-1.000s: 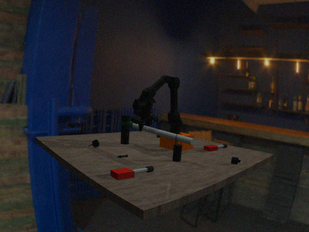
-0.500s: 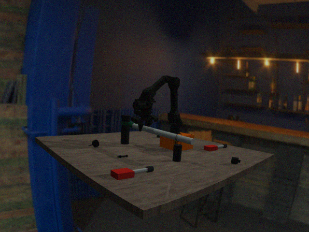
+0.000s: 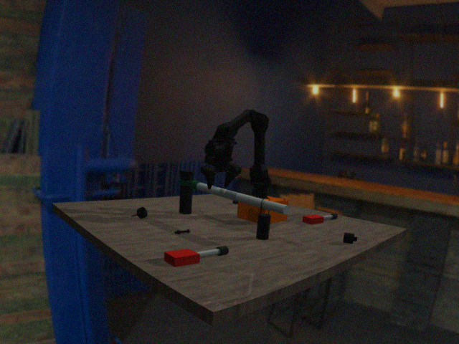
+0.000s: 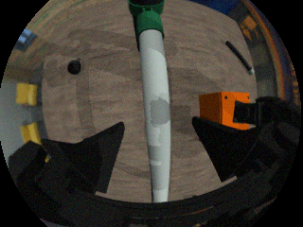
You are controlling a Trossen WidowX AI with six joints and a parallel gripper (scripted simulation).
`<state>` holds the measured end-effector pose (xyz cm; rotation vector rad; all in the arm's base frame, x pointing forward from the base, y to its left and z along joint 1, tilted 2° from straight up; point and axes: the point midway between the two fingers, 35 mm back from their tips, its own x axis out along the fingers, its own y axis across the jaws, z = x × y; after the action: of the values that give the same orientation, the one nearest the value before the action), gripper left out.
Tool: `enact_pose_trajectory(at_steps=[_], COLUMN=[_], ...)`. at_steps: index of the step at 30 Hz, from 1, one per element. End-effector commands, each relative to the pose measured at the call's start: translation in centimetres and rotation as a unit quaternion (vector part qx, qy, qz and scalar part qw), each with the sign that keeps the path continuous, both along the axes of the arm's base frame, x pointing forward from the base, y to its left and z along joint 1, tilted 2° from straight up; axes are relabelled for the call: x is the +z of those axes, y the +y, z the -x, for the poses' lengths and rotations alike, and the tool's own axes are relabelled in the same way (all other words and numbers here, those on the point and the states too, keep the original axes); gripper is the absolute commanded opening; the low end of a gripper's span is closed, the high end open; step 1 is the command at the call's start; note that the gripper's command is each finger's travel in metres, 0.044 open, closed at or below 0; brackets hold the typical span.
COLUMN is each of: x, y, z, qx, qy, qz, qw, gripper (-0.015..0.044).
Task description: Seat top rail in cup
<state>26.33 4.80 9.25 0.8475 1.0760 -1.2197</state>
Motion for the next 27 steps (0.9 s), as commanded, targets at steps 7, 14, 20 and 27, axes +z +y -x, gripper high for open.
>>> enact_pose_trajectory(at_steps=[7,14,20,27], x=[3.6,4.8,4.8,4.8], y=[1.1,1.4,1.4,1.4], z=[0.3,0.5,0.5,0.5], qx=[0.001,0.000,0.000,0.000], qy=[-0.001,0.000,0.000,0.000], qz=[-0.001,-0.001,-0.001,-0.001], qw=[1.000,1.000,1.000,1.000], gripper=[0.0440,0.0440,0.0440,0.0440])
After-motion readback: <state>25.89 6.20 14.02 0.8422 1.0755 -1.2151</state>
